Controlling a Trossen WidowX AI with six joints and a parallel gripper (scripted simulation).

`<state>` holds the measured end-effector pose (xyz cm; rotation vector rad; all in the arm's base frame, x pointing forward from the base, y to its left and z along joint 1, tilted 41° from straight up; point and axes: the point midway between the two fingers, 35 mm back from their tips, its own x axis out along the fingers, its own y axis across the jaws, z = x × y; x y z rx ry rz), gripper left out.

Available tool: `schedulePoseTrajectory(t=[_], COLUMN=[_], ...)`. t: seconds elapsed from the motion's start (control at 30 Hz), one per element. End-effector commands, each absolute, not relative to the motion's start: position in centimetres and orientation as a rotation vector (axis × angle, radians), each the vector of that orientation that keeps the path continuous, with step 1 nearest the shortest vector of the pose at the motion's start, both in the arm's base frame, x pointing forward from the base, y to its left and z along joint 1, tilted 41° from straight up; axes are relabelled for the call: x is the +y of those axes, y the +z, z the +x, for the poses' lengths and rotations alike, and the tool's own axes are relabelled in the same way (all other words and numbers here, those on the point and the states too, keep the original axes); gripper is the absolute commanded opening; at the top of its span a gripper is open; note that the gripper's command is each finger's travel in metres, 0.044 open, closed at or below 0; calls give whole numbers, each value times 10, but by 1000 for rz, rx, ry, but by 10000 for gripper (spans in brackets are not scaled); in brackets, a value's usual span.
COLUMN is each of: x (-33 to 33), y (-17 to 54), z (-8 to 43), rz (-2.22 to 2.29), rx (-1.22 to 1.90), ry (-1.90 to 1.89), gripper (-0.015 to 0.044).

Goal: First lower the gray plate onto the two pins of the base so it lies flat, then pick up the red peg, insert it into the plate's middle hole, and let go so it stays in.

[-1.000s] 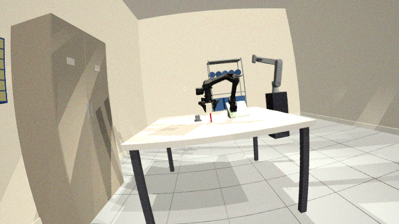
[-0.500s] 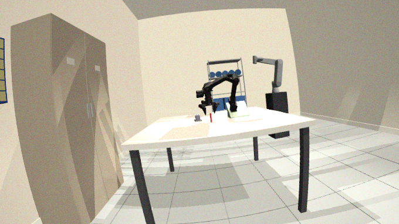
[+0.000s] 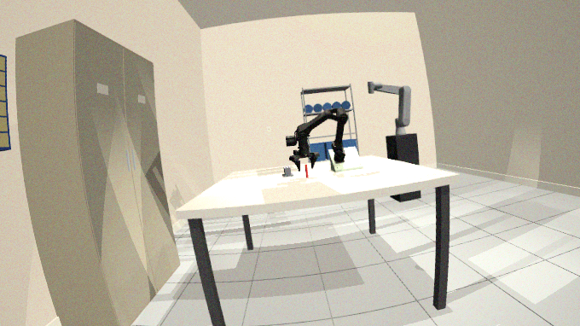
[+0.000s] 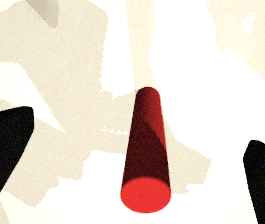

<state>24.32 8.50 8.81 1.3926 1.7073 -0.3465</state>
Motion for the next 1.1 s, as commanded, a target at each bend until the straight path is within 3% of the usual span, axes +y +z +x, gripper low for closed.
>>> schedulePoseTrajectory(t=[0.0,0.57,1.07], x=[89,89,89], y=[84,84,84], z=[241,241,241], rz=[1398,1398,1398], rx=[1714,1714,1714], ry=[-348,-348,-348], gripper=[440,0,0])
